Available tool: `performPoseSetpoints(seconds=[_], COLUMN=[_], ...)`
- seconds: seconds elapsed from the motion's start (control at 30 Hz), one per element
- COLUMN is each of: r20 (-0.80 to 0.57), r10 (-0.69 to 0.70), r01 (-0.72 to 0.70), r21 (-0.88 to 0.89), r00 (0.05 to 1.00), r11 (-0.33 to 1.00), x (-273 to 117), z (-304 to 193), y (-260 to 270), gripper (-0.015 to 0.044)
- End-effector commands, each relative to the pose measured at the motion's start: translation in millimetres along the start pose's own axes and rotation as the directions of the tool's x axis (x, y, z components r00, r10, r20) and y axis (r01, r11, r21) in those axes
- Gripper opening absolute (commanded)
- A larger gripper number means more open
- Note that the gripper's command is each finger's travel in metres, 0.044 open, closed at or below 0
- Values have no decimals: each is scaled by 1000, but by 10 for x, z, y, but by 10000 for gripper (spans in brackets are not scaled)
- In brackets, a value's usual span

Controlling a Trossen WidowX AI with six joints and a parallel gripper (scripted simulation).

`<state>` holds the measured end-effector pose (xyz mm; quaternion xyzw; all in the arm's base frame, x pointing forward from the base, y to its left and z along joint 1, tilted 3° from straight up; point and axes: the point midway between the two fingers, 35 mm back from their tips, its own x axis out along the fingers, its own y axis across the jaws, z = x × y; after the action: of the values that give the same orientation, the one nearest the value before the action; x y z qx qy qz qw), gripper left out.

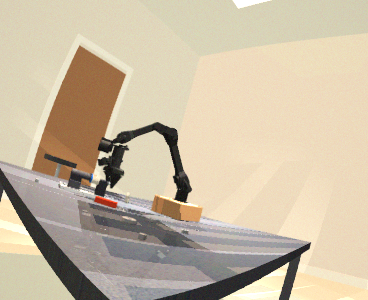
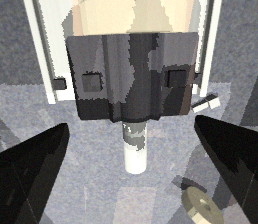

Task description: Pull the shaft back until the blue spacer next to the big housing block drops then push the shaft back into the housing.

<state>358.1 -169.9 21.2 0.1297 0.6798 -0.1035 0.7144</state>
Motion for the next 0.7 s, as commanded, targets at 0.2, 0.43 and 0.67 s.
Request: performPoseSetpoints(seconds=[0.2,0.43,0.67], r20=[-6,-6,-4], r10=[-5,-5,1], r01=[5,5,-1], r21=[4,4,-1], r00=[1000,1000,1000], r11=[1000,1000,1000], x=[148,151,142], z=[-17,-17,-12], y=[-8,-8,0], gripper=[440,440,335])
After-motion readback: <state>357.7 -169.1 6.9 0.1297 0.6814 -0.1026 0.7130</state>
